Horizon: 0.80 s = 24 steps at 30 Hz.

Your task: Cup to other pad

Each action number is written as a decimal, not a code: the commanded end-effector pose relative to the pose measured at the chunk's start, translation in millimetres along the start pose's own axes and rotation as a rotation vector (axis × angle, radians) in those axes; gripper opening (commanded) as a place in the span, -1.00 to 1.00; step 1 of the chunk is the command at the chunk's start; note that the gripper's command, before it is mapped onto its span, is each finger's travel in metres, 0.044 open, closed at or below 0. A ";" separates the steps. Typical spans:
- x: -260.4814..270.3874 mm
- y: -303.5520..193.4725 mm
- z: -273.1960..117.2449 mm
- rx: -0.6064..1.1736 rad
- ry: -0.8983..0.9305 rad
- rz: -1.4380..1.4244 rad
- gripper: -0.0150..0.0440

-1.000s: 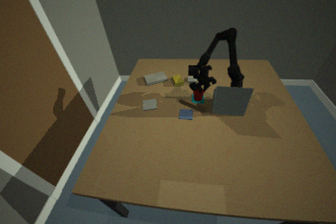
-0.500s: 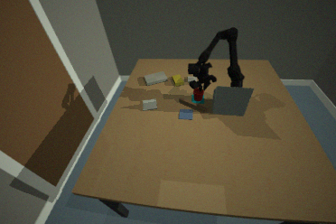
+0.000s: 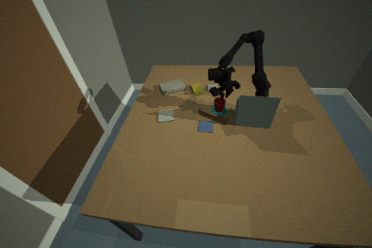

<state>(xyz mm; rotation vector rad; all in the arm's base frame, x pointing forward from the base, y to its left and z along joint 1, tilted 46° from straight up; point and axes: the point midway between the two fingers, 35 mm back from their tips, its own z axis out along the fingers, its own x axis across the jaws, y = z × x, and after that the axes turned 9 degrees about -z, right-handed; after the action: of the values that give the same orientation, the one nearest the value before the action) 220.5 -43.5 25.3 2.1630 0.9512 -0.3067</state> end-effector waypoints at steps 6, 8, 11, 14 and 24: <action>-0.4 -0.2 -10.1 0.002 0.003 0.006 -0.06; -0.7 -0.7 -6.3 -0.001 -0.002 -0.001 0.12; -0.7 -0.7 -6.3 -0.001 -0.002 -0.001 0.39; -0.7 -0.7 -6.3 -0.001 -0.002 -0.001 0.65; 1.9 -0.4 -34.6 0.004 0.005 0.001 1.00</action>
<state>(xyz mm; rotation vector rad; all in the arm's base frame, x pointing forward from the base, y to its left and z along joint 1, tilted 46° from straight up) 217.8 -26.0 40.9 2.1580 0.9579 -0.3140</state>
